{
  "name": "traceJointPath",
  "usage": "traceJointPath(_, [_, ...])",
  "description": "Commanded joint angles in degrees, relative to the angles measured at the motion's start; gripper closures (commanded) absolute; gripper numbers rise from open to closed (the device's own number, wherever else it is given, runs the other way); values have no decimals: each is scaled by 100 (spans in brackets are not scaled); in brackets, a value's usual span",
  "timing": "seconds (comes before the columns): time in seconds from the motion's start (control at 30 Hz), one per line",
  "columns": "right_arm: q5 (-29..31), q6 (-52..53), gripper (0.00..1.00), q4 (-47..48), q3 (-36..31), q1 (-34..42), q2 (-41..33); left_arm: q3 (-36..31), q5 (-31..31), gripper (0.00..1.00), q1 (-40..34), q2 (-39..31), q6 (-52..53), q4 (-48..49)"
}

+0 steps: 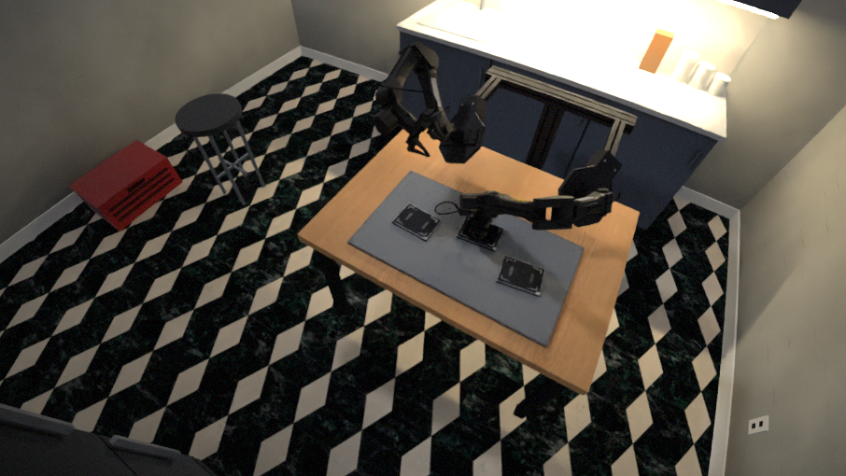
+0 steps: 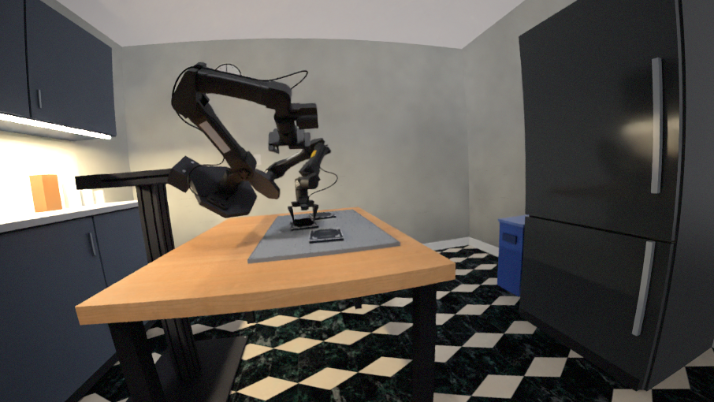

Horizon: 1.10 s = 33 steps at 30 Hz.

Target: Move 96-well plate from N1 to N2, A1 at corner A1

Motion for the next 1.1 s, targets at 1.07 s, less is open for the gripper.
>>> traceJointPath(1.07, [70, 89, 0, 83, 230, 53, -98, 58, -24, 20, -545, -457, -573, -801])
